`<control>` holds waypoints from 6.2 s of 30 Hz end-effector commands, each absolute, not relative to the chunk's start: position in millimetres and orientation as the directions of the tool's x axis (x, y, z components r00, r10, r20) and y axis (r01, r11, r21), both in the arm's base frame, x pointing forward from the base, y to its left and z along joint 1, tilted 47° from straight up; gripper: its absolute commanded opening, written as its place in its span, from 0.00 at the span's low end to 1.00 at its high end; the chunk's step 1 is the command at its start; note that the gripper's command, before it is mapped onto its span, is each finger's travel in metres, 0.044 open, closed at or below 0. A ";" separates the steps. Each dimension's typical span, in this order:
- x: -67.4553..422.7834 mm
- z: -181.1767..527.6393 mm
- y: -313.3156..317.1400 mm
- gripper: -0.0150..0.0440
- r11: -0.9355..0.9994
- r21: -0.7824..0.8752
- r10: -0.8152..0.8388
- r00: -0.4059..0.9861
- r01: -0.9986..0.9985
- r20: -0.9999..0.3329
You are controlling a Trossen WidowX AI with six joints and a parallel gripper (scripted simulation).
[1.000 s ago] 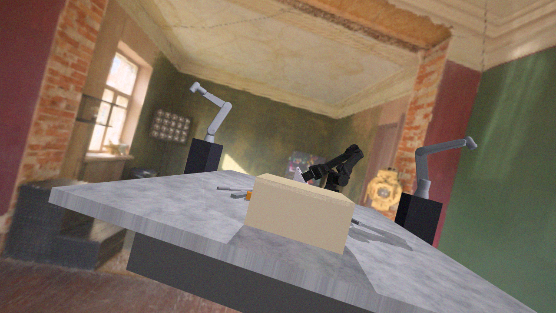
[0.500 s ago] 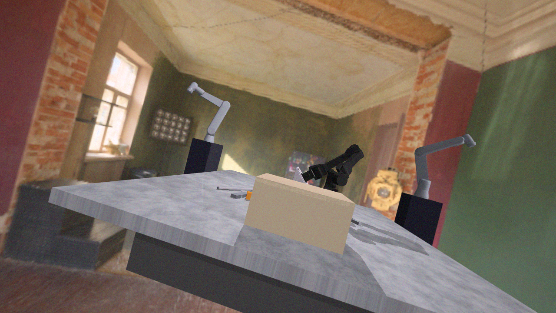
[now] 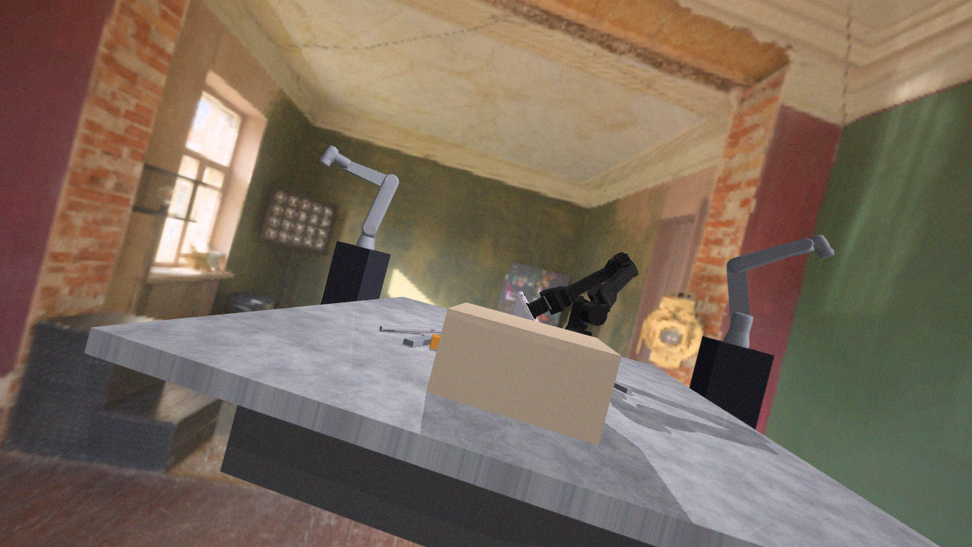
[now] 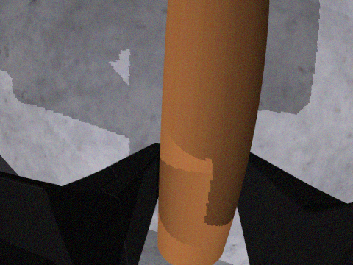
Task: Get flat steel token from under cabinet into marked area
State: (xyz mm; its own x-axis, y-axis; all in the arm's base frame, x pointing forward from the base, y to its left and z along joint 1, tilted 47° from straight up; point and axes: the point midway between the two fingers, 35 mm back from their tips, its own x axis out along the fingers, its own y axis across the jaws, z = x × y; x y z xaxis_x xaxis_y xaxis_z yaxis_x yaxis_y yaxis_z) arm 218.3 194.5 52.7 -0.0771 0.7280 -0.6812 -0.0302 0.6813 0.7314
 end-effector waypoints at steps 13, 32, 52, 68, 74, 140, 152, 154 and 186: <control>240.6 52.5 196.1 0.25 0.679 0.734 0.731 -0.074 -0.033 -0.679; 263.0 51.6 197.7 0.25 0.679 0.734 0.731 -0.073 -0.034 -0.679; 285.6 50.9 199.3 0.25 0.678 0.734 0.731 -0.072 -0.035 -0.679; 302.9 50.5 200.5 0.25 0.678 0.734 0.731 -0.072 -0.036 -0.679; 309.3 50.3 200.9 0.25 0.678 0.734 0.731 -0.071 -0.036 -0.679; 371.9 47.1 204.0 0.25 0.678 0.734 0.731 -0.069 -0.039 -0.679; 372.4 34.9 194.0 0.25 0.679 0.733 0.730 -0.069 -0.039 -0.680; 372.5 33.8 192.9 0.25 0.679 0.733 0.730 -0.069 -0.039 -0.680; 365.7 28.8 188.0 0.25 0.679 0.733 0.730 -0.069 -0.038 -0.680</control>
State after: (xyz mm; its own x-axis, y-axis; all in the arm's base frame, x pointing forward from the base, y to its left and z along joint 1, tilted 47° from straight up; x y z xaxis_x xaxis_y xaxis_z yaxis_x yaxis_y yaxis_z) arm 371.1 189.2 30.8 -0.0659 0.7355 -0.6743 -0.0431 0.6731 0.7383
